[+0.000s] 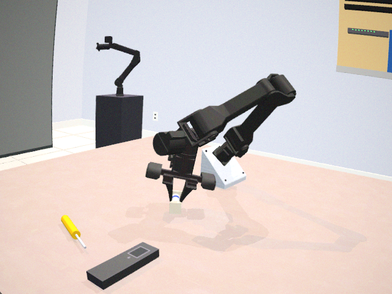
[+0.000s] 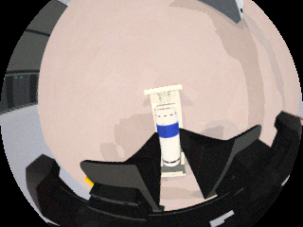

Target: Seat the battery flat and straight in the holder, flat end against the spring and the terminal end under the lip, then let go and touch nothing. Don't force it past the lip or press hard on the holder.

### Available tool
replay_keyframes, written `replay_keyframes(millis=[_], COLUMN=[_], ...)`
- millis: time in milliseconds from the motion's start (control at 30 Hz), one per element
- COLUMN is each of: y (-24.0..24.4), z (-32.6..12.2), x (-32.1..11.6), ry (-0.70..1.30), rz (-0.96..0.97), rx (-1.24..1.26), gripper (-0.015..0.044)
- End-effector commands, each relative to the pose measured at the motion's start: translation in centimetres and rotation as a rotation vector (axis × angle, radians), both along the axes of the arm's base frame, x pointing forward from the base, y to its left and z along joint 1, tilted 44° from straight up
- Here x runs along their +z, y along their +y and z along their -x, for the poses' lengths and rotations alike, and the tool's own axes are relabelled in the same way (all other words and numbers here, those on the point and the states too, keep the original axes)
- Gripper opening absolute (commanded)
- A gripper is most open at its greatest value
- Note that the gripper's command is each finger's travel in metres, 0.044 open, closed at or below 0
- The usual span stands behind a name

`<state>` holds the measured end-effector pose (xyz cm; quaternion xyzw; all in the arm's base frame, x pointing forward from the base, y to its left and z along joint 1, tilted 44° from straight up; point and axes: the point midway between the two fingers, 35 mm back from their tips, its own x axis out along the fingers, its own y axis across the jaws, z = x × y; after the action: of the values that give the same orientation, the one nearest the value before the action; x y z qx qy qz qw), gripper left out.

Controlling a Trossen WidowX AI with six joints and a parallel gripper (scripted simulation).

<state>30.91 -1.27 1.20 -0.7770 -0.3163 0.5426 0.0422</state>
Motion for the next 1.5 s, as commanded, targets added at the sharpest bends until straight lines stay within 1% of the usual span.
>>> replay_keyframes(millis=[0, 600, 733, 1133, 1200, 1467], y=[0.2, 0.3, 0.3, -0.7, -1.1, -5.6], z=[-0.2, -0.7, -0.7, -0.4, -0.4, 1.0], x=[0.0, 0.4, 0.4, 1.5, 1.6, 6.4], ry=[0.011, 0.003, 0.003, 0.001, 0.006, 0.002], rz=[0.000, 0.002, 0.002, 0.005, 0.004, 0.007], rx=[-0.002, -0.005, -0.005, -0.003, -0.009, -0.003], gripper=[0.0072, 0.0072, 0.0174, 0.0174, 0.0227, 0.0437])
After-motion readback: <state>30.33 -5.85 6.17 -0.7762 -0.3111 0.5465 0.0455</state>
